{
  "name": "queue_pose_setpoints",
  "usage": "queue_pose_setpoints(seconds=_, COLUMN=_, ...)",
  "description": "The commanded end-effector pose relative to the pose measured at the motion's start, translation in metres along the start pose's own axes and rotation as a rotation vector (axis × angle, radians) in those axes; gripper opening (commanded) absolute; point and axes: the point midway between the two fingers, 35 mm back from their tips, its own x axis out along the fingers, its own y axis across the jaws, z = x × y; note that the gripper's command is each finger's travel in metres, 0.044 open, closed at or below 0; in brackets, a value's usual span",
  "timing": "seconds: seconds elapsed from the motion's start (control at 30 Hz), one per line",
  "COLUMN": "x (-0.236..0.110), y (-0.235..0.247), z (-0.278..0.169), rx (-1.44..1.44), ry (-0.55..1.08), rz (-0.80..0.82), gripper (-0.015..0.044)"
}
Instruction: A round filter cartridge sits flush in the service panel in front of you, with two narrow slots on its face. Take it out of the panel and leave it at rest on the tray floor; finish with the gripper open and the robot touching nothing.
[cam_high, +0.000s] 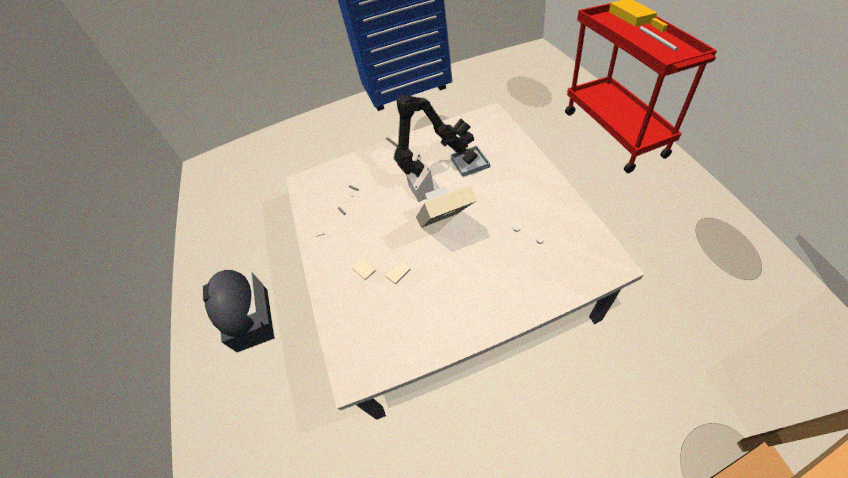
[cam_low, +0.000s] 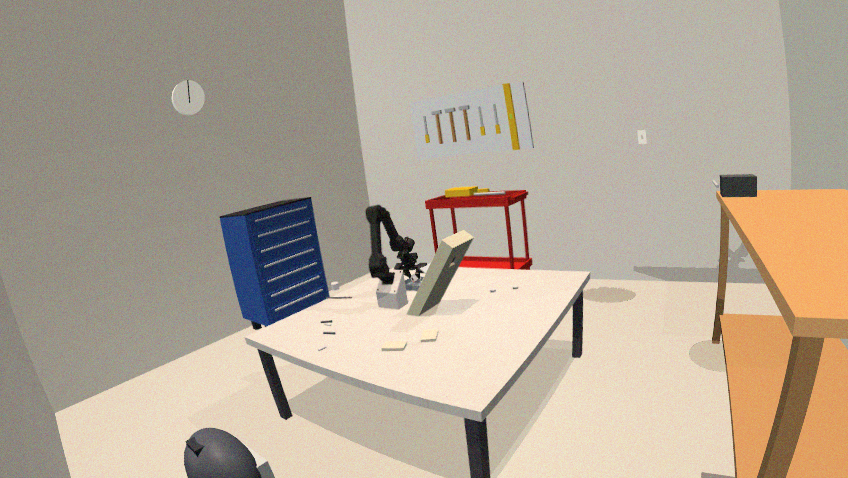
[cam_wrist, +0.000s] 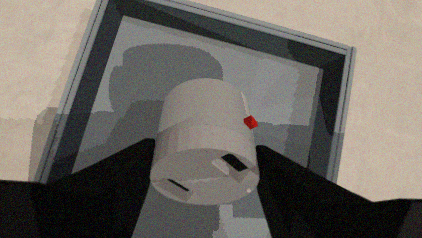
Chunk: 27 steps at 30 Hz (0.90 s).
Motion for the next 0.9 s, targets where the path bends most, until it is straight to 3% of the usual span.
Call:
queue_pose_setpoints(seconds=0.0, x=0.0, y=0.0, z=0.001, rx=0.0, ry=-0.003, rz=0.0, gripper=0.0289)
queue_pose_setpoints(seconds=0.2, x=0.0, y=0.0, z=0.001, rx=0.0, ry=-0.003, rz=0.0, gripper=0.044)
queue_pose_setpoints(seconds=0.33, x=-0.007, y=0.0, z=0.007, rx=0.0, ry=-0.003, rz=0.0, gripper=0.044)
queue_pose_setpoints(seconds=0.5, x=-0.059, y=0.0, z=0.035, rx=0.0, ry=-0.001, rz=0.0, gripper=0.044)
queue_pose_setpoints(seconds=0.87, x=-0.048, y=0.001, z=0.028, rx=0.004, ry=-0.001, rz=0.005, gripper=0.044)
